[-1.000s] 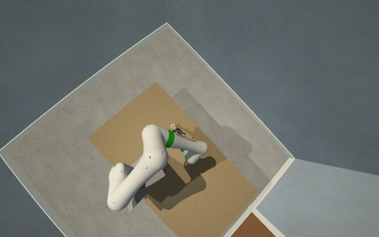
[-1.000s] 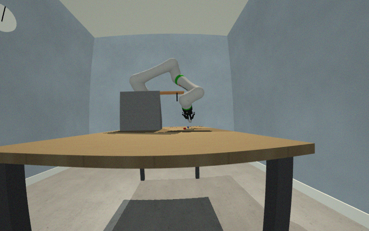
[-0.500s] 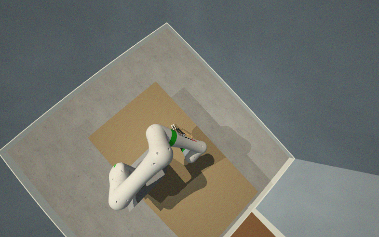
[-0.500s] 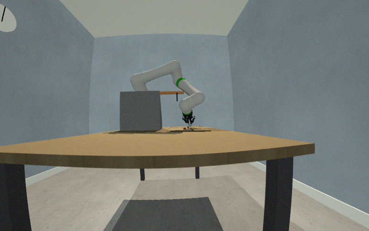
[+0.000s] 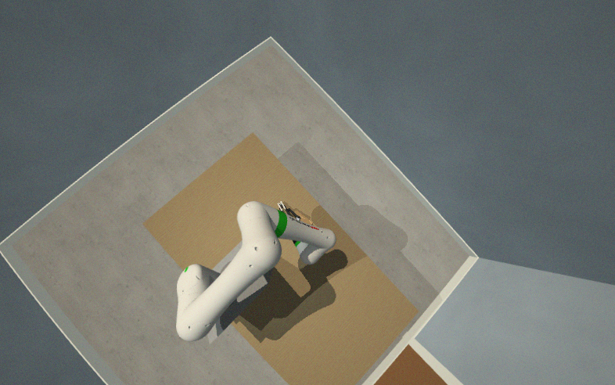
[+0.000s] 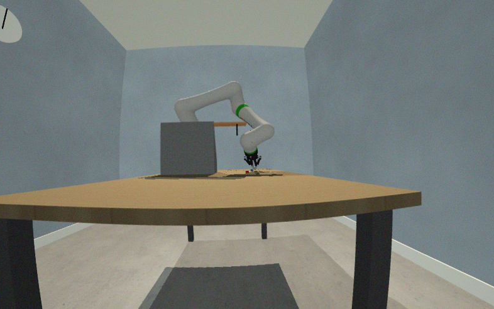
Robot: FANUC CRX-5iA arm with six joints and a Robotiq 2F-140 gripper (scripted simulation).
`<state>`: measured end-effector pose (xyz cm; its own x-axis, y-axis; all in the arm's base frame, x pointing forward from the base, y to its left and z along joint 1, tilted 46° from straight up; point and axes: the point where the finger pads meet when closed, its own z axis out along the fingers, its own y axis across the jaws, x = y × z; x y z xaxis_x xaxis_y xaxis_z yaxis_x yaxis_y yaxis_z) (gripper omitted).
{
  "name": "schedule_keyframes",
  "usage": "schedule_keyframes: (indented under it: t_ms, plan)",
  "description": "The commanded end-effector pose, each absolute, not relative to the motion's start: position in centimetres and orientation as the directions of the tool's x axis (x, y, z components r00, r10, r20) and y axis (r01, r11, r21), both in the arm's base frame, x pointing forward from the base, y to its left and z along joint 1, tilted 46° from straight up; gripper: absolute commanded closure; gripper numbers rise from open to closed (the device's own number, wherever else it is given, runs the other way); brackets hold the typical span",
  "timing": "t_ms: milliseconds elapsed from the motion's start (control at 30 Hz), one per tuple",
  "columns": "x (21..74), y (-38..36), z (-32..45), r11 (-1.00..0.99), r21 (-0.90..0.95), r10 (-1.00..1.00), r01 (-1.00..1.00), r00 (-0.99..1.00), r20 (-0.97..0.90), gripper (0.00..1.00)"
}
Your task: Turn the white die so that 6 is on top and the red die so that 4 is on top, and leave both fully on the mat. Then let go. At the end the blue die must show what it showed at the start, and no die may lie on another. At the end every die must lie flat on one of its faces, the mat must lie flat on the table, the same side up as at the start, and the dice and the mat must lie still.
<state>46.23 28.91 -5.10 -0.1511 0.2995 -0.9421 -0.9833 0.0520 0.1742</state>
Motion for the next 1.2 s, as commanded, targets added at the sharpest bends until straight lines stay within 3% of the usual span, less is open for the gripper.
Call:
schedule_keyframes:
  t_ms: [0, 1167]
  plan:
    - [46.24, 28.9, -5.11, 0.052, 0.174, 0.299, -0.983, -0.151, -0.942, 0.93]
    - [46.21, 29.16, -5.37, 0.052, 0.174, 0.299, -0.983, -0.151, -0.942, 0.93]
